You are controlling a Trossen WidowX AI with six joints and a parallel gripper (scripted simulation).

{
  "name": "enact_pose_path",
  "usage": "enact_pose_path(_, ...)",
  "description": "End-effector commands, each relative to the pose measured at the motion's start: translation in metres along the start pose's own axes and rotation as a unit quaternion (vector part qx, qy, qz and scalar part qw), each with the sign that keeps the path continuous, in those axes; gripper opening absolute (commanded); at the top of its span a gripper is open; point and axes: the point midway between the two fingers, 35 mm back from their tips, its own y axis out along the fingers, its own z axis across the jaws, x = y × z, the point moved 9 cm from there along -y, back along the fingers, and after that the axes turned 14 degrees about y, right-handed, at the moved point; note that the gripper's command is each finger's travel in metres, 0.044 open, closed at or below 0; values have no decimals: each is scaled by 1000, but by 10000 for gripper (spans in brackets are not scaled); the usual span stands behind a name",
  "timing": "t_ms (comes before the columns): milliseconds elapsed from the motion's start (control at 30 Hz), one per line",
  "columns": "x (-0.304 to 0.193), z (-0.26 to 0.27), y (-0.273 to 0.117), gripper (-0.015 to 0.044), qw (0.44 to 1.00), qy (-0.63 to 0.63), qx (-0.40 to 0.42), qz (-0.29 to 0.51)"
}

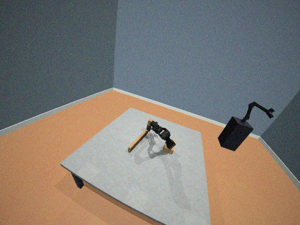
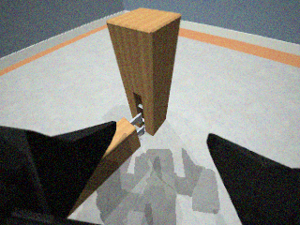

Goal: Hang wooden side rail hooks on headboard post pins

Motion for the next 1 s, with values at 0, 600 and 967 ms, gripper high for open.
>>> enact_pose_path(0, 3, 35, -30, 440, 999, 17, -46, -8)
enact_pose_path(600, 3, 35, -30, 440, 999, 17, -46, -8)
enact_pose_path(967, 8, 45, -24, 440, 992, -103, -64, 36)
